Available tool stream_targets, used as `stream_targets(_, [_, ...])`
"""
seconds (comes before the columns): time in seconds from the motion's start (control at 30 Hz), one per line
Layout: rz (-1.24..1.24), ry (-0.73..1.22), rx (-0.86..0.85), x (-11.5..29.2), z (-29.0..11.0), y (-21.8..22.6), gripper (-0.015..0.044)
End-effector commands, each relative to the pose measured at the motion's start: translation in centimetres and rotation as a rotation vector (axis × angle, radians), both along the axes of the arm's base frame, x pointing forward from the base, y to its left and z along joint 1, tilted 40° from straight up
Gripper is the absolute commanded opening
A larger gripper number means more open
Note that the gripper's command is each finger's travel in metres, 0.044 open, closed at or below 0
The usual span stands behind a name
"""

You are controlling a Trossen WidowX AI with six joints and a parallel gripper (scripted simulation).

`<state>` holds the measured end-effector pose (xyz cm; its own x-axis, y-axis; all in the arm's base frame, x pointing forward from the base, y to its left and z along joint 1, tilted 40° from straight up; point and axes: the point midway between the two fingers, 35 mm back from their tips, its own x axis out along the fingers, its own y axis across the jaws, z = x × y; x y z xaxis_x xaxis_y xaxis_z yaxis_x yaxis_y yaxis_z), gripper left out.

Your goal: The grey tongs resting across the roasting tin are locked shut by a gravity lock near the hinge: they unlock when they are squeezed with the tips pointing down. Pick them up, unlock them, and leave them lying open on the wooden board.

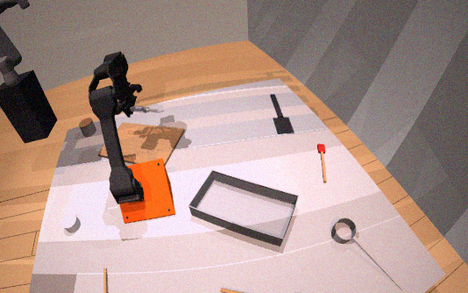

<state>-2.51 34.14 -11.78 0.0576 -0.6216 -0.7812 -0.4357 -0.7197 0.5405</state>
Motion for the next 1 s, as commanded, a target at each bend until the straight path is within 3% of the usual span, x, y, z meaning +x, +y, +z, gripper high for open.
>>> stream_targets(0.0, [0.002,0.012,0.004,0.0,-0.1,0.1,-0.0150])
stream_targets(0.43, [-0.214,0.259,0.094,0.2,-0.2,0.2,-0.0150])
stream_targets(0.97, [-0.532,0.668,0.345,1.5,1.9,1.3,-0.0150])
